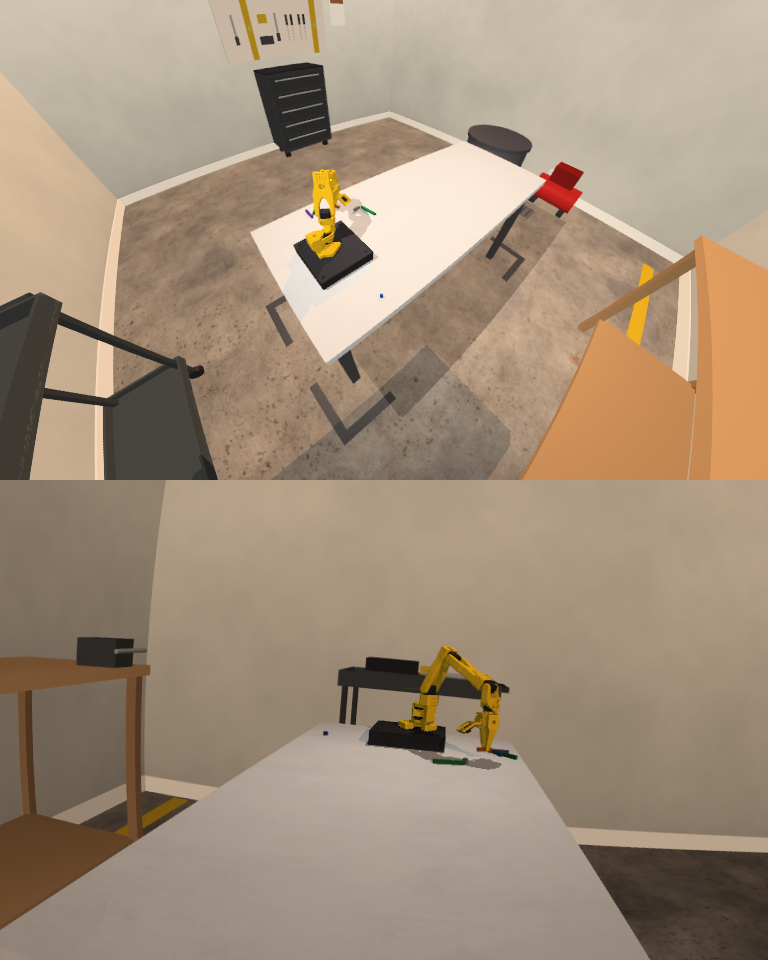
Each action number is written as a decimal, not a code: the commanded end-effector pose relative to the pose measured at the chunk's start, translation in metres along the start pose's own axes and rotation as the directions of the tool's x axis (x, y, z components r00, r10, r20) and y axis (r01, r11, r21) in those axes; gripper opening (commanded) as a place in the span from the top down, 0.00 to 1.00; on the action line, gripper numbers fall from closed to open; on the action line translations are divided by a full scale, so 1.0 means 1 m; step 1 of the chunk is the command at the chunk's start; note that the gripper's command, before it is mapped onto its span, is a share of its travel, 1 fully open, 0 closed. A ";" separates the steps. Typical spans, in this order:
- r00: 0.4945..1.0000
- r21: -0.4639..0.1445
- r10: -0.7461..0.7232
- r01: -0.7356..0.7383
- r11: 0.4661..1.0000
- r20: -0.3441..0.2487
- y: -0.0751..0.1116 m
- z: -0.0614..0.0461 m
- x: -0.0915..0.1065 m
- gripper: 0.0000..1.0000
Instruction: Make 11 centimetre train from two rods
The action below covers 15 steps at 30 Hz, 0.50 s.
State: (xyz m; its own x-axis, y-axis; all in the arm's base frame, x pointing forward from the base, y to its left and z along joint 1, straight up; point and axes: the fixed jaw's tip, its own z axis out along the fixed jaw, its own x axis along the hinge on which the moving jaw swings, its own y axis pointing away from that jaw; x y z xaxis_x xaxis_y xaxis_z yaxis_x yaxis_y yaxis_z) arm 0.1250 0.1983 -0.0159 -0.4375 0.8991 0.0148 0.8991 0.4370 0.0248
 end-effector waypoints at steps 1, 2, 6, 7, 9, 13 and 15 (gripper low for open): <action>1.000 0.022 0.002 -0.002 1.000 0.013 -0.005 0.007 -0.001 1.00; 1.000 0.022 0.002 -0.002 1.000 0.013 -0.005 0.007 -0.001 1.00; 0.999 0.057 0.001 -0.003 0.998 0.036 -0.010 0.016 -0.005 1.00; 0.999 0.057 0.001 -0.003 0.998 0.036 -0.010 0.016 -0.005 1.00; 0.999 0.057 0.001 -0.003 0.998 0.036 -0.010 0.016 -0.005 1.00; 0.999 0.057 0.001 -0.003 0.998 0.036 -0.010 0.016 -0.005 1.00; 0.999 0.057 0.001 -0.003 0.998 0.036 -0.010 0.016 -0.005 1.00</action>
State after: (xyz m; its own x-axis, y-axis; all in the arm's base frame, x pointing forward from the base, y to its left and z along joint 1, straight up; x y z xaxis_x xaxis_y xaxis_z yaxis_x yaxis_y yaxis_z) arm 0.1216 0.1926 -0.0264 -0.4374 0.8992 -0.0104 0.8993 0.4372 -0.0141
